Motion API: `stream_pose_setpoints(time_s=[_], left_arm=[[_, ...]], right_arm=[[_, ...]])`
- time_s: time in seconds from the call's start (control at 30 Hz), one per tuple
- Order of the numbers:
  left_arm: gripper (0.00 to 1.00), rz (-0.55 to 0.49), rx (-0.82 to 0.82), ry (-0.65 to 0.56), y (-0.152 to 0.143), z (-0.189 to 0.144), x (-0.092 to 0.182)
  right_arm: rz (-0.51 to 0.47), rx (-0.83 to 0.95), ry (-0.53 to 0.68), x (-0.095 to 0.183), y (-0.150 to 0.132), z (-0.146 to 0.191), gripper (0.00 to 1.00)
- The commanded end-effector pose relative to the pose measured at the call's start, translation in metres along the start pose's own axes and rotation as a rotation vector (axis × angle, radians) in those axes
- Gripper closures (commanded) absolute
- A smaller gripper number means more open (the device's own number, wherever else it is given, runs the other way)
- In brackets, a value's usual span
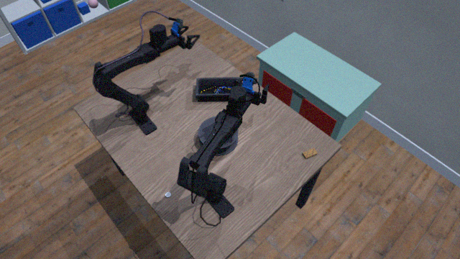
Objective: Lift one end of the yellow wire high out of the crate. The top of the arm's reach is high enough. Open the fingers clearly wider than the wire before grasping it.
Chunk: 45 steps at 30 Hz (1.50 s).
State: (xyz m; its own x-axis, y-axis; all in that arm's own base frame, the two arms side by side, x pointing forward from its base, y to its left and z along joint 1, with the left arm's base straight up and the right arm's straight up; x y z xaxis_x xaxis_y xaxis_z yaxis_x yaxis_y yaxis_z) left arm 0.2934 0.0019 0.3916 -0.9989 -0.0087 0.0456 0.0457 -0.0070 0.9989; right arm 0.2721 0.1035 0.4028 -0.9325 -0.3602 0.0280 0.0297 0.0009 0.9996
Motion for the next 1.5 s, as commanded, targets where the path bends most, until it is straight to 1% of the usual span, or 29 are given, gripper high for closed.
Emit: stream_pose_setpoints(time_s=[0.0, 0.23, 0.47, 0.53, 0.77, 1.03, 1.1, 1.27, 1.47], left_arm=[[0.0, -0.044, -0.01, 0.001, 0.015, 0.002, 0.002], [0.0, -0.044, -0.01, 0.0, 0.015, 0.002, 0.002], [0.0, -0.044, -0.01, 0.0, 0.015, 0.002, 0.002], [0.0, -0.044, -0.01, 0.0, 0.015, 0.002, 0.002], [0.0, -0.044, -0.01, -0.001, 0.015, 0.001, 0.002], [0.0, -0.044, -0.01, -0.002, 0.015, 0.001, 0.002], [0.0, -0.044, -0.01, -0.002, 0.015, 0.001, 0.002], [0.0, -0.044, -0.011, -0.003, 0.015, 0.001, 0.002], [0.0, -0.044, -0.011, -0.004, 0.015, 0.0, 0.002]], right_arm=[[-0.026, -0.009, -0.028, -0.001, 0.004, -0.006, 0.0], [-0.027, -0.01, -0.105, 0.001, 0.004, -0.028, 0.0], [-0.028, -0.011, -0.228, 0.006, 0.004, -0.064, 0.0], [-0.028, -0.011, -0.228, 0.006, 0.004, -0.064, 0.0], [-0.03, -0.013, -0.395, 0.021, 0.004, -0.11, 0.0], [-0.033, -0.016, -0.628, 0.054, 0.004, -0.169, 0.0], [-0.033, -0.016, -0.628, 0.054, 0.004, -0.169, 0.0], [-0.033, -0.019, -0.789, 0.084, 0.003, -0.205, 0.0], [-0.035, -0.021, -0.989, 0.129, 0.002, -0.242, 0.0]])
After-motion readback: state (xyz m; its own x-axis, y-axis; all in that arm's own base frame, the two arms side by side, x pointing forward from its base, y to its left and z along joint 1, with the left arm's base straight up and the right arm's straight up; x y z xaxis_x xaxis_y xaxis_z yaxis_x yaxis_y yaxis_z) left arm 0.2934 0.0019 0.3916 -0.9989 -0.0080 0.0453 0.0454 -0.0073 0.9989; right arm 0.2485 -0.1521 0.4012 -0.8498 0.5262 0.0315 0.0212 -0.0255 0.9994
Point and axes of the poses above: on each arm, the point where the finger pads meet when closed, its own x axis back along the fingers, its own z axis across the jaws, y = z × x, the point moved 9 cm from there along x, back along the fingers, and after that the axes turned 1 degree about -x, right-handed, at the moved point
